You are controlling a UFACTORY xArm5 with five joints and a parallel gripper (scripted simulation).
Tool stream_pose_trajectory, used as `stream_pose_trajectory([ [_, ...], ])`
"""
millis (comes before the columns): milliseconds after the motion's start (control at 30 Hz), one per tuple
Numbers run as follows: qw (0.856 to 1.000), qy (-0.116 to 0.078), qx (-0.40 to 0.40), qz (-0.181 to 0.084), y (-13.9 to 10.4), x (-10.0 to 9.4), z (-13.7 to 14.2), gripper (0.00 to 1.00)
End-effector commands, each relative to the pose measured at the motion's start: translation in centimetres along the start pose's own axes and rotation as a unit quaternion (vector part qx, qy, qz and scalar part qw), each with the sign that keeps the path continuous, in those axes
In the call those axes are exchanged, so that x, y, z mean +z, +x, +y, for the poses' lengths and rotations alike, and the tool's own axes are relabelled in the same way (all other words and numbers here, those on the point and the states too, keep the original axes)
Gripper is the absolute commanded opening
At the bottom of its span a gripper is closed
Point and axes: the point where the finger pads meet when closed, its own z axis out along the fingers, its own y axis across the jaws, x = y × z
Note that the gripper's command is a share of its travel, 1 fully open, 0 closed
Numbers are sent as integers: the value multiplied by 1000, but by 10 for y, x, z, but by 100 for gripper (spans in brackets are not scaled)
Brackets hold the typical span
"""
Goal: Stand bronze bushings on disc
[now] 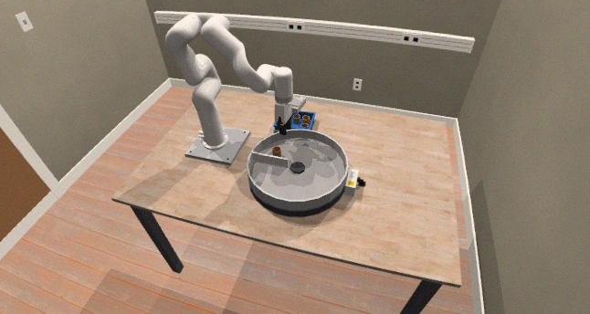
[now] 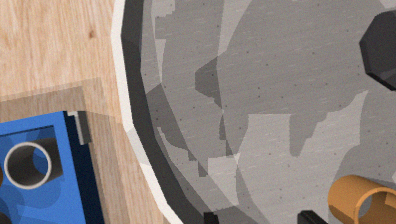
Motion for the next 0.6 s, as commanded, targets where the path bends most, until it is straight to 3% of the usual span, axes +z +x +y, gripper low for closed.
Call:
stream_pose_trajectory([
  [0,990,0,-139,5,-31,-4,-63,48],
  [67,982,0,-187,5,-41,-4,-81,48],
  [133,982,0,-187,5,-41,-4,-81,48],
  [200,967,0,-254,6,-56,-5,-112,48],
  [333,946,0,-324,6,-72,-5,-143,48],
  [567,936,0,-351,7,-79,-6,-155,48],
])
